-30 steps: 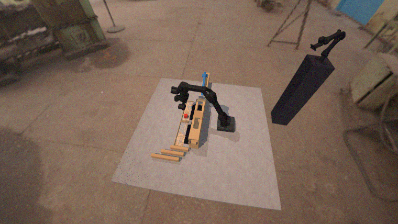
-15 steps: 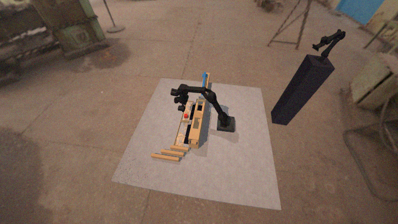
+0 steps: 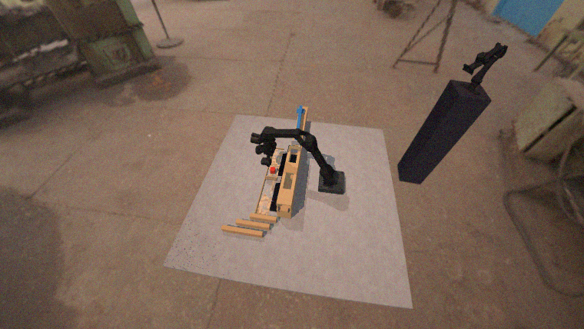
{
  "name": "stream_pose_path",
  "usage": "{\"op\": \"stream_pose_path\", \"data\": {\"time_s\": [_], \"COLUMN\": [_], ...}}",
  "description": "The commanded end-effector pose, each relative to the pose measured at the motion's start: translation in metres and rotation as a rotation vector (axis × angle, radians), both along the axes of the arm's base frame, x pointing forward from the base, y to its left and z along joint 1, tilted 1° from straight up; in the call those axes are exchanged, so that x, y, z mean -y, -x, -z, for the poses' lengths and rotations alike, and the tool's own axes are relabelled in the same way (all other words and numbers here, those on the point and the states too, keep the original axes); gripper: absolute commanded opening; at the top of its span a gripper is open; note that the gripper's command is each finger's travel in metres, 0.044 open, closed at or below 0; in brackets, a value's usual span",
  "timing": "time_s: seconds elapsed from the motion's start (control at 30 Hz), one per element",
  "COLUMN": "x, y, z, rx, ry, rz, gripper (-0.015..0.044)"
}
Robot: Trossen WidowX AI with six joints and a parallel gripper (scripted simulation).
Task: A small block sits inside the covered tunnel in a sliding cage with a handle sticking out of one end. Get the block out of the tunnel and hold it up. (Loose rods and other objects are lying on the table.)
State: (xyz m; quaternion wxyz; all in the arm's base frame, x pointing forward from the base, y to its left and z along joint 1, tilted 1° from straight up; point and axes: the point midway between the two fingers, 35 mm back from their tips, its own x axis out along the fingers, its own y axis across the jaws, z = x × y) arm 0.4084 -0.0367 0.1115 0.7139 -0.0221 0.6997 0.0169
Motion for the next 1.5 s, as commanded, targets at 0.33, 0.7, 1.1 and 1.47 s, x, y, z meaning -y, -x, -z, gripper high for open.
{"op": "stream_pose_path", "data": {"time_s": [0.33, 0.7, 1.1, 1.47], "x": [0.001, 0.001, 0.001, 0.000], "y": [-0.001, 0.000, 0.002, 0.005], "z": [0.025, 0.043, 0.063, 0.080], "rx": [-0.005, -0.005, -0.005, -0.005], "ry": [0.001, 0.001, 0.001, 0.001], "rz": [-0.006, -0.006, -0.006, -0.006], "gripper": [0.0440, 0.0440, 0.0440, 0.0440]}}
